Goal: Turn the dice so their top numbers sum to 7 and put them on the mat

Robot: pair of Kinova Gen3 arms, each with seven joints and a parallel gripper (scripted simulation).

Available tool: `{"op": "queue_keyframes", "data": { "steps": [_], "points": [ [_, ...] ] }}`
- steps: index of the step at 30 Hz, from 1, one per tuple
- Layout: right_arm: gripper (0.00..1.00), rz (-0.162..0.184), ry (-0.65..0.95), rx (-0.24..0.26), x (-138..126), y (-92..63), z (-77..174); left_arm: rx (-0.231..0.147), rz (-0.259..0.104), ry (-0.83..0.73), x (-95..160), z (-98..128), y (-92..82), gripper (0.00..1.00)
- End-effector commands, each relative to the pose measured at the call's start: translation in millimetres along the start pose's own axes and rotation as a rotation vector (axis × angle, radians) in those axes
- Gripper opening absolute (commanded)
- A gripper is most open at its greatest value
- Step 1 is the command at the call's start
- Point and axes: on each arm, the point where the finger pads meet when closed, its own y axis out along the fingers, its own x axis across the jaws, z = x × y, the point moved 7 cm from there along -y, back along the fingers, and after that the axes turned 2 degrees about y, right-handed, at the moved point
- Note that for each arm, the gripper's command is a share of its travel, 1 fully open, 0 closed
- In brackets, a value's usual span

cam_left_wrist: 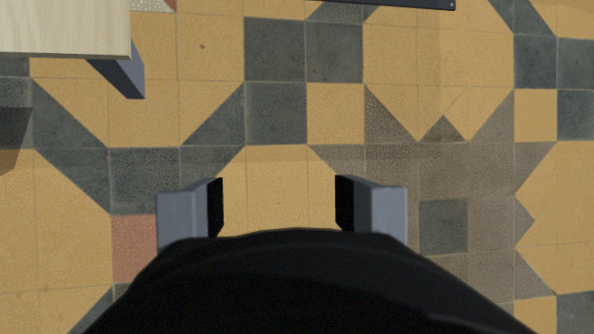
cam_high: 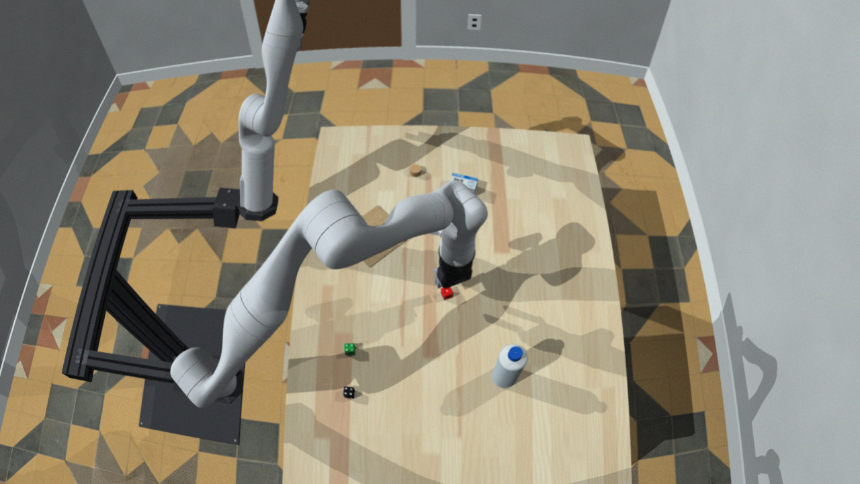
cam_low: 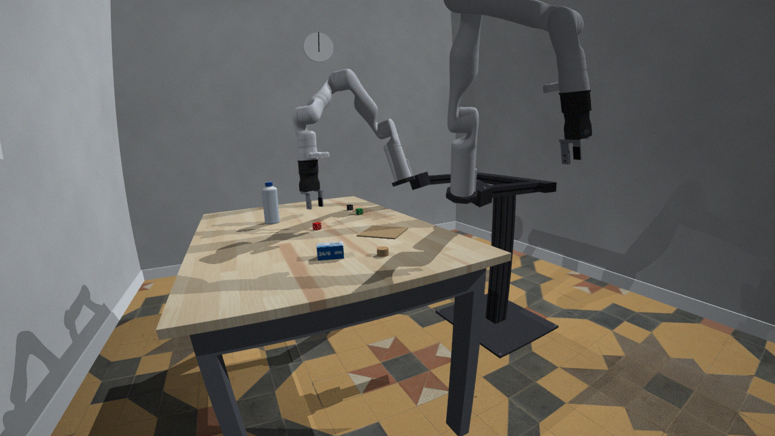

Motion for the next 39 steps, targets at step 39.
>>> {"op": "queue_keyframes", "data": {
  "steps": [39],
  "points": [
    [0.79, -0.003, 0.011, 0.001, 0.7, -1.3, -0.1, -0.002, 0.000, 0.000, 0.3, -0.3, -0.7, 1.00]
  ]
}}
